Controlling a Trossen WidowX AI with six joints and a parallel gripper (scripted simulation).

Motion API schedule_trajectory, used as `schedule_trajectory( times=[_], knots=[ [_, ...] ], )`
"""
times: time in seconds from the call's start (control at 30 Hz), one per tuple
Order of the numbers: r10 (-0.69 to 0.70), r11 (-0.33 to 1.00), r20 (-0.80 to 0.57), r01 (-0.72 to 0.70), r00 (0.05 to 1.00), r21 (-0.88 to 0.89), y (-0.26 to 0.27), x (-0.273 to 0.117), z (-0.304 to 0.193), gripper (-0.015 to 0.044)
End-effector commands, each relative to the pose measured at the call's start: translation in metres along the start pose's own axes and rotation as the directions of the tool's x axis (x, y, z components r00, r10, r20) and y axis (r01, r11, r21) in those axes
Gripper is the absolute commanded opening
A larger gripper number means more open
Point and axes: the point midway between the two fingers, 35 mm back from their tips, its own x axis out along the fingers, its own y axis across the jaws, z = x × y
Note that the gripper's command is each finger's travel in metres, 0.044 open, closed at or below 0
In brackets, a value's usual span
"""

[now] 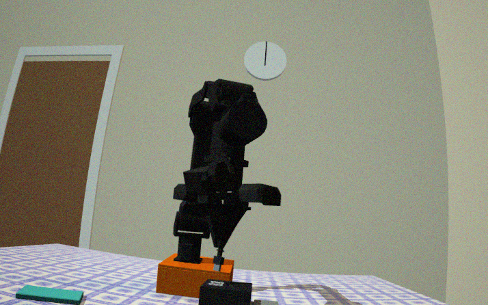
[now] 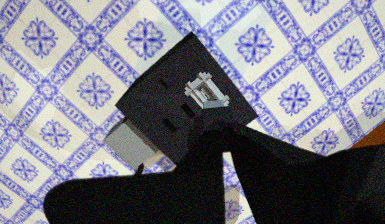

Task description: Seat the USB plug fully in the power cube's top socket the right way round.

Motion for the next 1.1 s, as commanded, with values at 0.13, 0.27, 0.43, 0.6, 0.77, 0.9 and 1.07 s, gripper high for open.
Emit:
schedule_trajectory(
  times=[0.13, 0.27, 0.43, 0.6, 0.77, 0.9, 1.07],
  knots=[
    [-0.001, 0.981, 0.000, 0.001, 1.000, 0.195, -0.0001, 0.0003, -0.0001, 0.0000],
    [-0.001, 0.955, 0.000, 0.001, 1.000, 0.297, -0.0001, 0.0003, -0.0001, 0.0000],
    [-0.001, 0.908, 0.000, 0.001, 1.000, 0.419, -0.0001, 0.0003, -0.0001, 0.0000],
    [-0.001, 0.846, 0.000, 0.001, 1.000, 0.534, -0.0001, 0.0003, -0.0001, 0.0000],
    [-0.001, 0.769, 0.000, 0.001, 1.000, 0.640, -0.0001, 0.0003, -0.0001, 0.0000],
    [-0.001, 0.697, 0.000, 0.001, 1.000, 0.717, -0.0001, 0.0003, -0.0001, 0.0000],
    [-0.001, 0.598, 0.000, 0.001, 1.000, 0.801, -0.0001, 0.0003, -0.0001, 0.0000]
  ],
)
